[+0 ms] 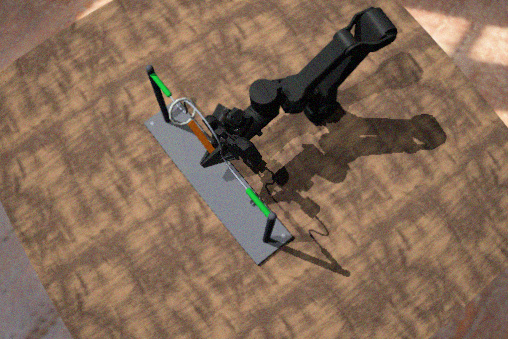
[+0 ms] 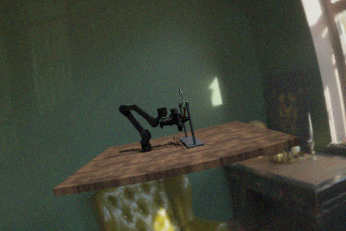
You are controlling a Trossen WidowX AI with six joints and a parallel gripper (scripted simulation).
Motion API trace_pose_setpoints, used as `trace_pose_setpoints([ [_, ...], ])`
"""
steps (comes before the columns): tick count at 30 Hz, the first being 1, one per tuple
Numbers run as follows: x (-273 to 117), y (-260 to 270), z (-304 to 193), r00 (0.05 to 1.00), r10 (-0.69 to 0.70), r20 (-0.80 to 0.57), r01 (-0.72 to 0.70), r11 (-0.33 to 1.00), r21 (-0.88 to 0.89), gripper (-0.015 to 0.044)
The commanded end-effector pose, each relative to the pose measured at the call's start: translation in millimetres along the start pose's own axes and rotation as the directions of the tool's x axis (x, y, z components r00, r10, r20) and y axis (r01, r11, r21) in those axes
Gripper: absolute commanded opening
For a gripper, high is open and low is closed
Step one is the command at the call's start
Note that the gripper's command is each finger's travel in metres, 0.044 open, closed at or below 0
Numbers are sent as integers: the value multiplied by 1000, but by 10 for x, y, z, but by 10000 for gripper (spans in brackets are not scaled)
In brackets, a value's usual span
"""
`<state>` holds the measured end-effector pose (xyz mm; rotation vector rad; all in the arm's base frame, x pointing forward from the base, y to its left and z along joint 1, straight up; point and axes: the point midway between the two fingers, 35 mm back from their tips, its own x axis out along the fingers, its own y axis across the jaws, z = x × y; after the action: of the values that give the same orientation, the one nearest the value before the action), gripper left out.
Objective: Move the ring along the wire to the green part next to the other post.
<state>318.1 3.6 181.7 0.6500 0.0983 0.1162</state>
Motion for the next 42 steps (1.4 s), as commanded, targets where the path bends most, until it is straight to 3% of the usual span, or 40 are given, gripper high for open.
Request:
trace_pose_setpoints([
  [1,-42,120,20,999,17,-32,-15,998,53,-150],
  [12,-268,493,98,981,83,-177,-31,960,277,-150],
  [24,-546,881,353,915,255,-313,-50,841,539,-150],
  [42,-615,1285,750,895,382,-229,-65,620,782,-150],
])
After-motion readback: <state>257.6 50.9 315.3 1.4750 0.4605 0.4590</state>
